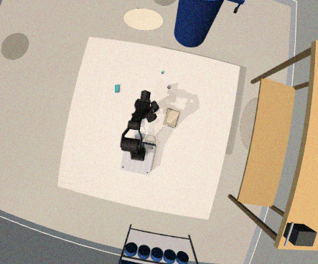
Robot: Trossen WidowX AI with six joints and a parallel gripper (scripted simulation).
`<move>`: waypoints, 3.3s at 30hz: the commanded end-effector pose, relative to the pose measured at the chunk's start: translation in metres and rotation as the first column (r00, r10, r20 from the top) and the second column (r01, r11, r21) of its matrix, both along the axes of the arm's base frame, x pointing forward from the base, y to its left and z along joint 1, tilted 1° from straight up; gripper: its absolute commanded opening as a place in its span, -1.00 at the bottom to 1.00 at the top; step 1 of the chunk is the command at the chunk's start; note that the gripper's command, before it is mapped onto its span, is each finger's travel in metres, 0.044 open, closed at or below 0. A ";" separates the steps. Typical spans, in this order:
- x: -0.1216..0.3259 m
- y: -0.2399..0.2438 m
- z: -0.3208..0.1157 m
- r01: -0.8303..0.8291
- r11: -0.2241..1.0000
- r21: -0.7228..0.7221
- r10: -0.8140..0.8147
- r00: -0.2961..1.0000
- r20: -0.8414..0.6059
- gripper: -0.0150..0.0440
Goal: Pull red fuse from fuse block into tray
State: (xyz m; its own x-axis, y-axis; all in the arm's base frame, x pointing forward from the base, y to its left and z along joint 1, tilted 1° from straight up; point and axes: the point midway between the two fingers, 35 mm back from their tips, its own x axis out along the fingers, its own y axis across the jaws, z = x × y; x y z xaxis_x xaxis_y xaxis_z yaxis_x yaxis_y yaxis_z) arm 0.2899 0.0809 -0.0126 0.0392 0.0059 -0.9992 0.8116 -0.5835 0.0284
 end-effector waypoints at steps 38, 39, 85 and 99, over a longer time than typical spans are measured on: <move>0.000 0.000 0.014 0.002 1.000 -0.001 -0.002 1.000 0.000 -0.49; 0.000 0.000 0.014 0.002 1.000 -0.002 -0.002 1.000 0.000 -0.49; -0.001 -0.001 0.037 0.005 1.000 -0.004 -0.005 1.000 -0.001 -0.49; -0.002 -0.001 0.053 0.005 1.000 -0.004 -0.005 1.000 -0.001 -0.49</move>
State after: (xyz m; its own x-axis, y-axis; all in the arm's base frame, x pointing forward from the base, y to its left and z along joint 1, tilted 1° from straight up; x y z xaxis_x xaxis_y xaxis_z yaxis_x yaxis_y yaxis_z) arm 0.2862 0.0802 0.0327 0.0273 0.0023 -0.9996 0.8126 -0.5825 0.0209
